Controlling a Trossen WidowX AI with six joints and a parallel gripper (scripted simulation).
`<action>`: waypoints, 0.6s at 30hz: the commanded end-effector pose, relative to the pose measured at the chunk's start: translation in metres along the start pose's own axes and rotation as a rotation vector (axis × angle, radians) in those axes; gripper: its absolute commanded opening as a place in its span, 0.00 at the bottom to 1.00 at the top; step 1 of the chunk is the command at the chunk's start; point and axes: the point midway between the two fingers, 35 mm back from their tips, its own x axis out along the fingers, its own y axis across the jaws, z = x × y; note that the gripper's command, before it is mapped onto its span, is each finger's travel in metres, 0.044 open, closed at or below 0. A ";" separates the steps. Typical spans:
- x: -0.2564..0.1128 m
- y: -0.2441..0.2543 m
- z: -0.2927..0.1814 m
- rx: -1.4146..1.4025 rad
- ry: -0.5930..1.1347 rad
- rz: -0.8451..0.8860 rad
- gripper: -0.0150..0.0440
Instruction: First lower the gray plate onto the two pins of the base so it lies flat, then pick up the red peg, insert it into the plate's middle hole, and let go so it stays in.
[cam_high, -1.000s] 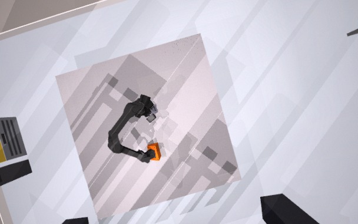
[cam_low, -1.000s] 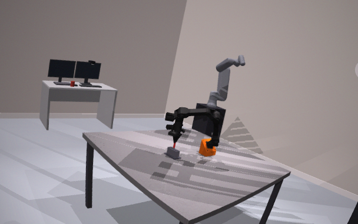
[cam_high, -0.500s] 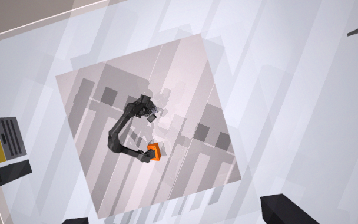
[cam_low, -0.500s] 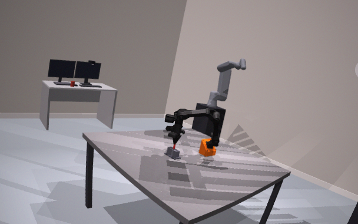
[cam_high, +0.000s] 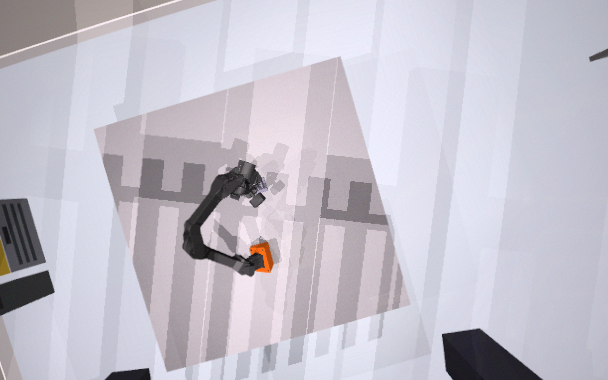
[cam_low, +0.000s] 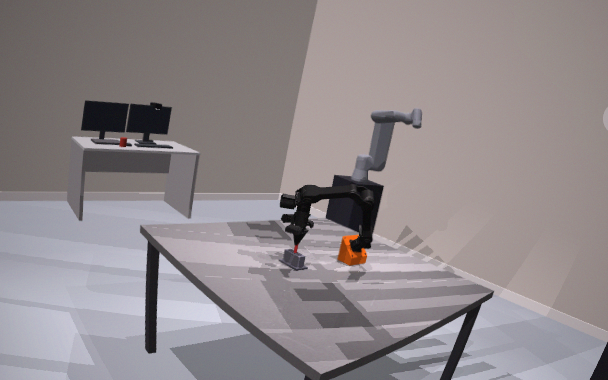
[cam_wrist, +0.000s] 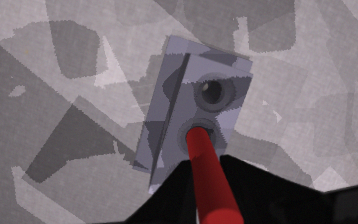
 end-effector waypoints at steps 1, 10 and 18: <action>0.001 0.001 0.000 0.005 0.001 0.002 0.25; 0.000 0.000 0.000 0.000 0.000 0.000 0.25; 0.000 0.000 0.000 0.000 0.000 0.000 0.51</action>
